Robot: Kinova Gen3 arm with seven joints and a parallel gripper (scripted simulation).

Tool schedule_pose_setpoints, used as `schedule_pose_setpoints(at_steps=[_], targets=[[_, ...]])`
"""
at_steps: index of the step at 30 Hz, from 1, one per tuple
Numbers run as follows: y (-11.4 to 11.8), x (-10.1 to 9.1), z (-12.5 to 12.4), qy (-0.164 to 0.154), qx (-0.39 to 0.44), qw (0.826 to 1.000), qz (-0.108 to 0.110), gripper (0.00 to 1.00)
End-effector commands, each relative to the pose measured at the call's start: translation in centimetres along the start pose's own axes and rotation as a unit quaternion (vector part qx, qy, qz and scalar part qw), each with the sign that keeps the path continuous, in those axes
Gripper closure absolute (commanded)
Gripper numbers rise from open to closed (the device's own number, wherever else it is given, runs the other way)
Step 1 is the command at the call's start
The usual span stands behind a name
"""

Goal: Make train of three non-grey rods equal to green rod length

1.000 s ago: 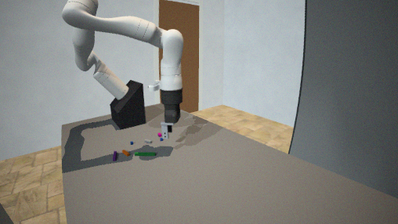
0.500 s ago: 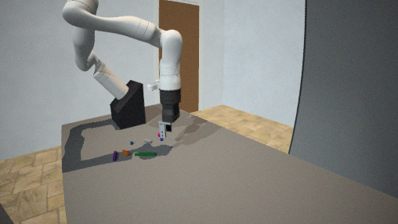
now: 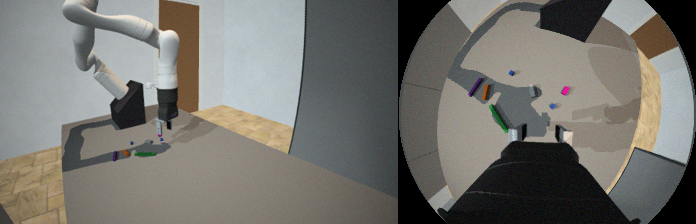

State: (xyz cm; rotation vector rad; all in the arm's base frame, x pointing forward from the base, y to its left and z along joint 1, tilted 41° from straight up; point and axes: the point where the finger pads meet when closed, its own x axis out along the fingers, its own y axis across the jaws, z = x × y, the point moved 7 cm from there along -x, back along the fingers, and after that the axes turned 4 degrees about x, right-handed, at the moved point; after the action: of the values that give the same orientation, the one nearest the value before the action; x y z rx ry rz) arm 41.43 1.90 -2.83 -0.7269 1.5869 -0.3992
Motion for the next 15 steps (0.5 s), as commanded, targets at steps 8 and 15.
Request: schedule_pose_setpoints(at_steps=[8, 15], targets=[[0.9, -0.4, -1.6, -0.005, 0.136, 0.991, 0.001, 0.0], [1.5, -0.5, -2.8, -0.004, 0.248, 0.969, 0.002, 0.0]])
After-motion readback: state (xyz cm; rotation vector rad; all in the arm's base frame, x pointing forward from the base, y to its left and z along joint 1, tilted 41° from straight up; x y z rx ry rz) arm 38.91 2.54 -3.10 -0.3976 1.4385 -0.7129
